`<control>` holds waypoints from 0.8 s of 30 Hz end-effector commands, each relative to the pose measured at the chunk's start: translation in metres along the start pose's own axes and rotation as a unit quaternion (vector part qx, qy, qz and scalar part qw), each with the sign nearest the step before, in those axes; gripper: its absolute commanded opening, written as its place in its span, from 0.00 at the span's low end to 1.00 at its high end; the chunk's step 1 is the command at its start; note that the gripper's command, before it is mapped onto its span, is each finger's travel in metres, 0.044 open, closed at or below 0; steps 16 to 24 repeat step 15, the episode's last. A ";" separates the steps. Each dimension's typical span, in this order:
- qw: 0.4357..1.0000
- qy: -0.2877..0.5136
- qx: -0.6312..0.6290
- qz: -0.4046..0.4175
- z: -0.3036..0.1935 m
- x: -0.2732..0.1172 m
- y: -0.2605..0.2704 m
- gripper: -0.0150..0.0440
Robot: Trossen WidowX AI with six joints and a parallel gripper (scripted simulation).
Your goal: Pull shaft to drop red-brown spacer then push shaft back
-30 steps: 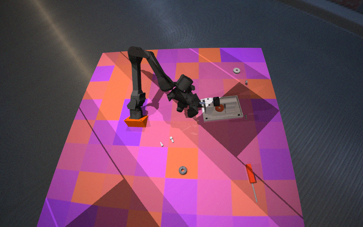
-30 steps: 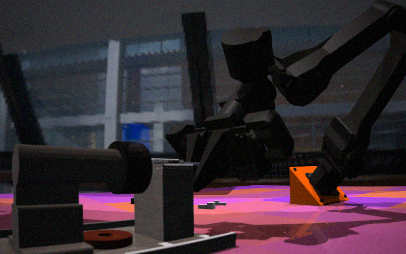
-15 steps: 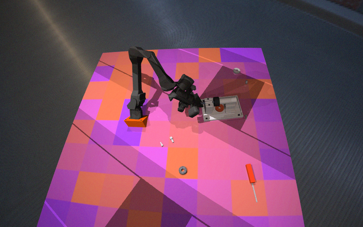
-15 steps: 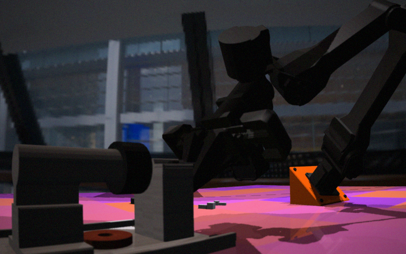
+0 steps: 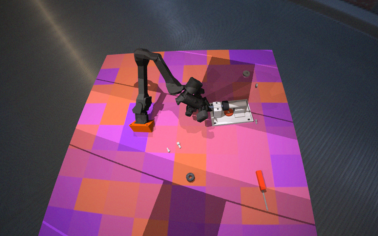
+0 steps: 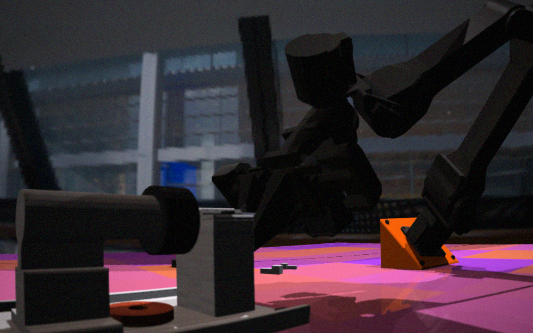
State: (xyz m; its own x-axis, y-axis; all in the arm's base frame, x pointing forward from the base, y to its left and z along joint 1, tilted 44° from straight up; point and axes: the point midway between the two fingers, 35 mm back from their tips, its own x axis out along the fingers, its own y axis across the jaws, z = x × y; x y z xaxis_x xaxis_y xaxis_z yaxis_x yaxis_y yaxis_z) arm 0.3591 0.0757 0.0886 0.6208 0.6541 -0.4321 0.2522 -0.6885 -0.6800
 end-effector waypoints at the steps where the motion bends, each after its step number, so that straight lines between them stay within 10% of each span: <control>1: 1.000 0.003 -0.003 -0.001 -0.004 0.002 -0.002 0.25; 15: 1.000 -0.001 0.000 0.001 -0.001 -0.006 0.001 0.88; 24: 1.000 -0.001 0.000 0.001 -0.001 -0.006 0.001 0.88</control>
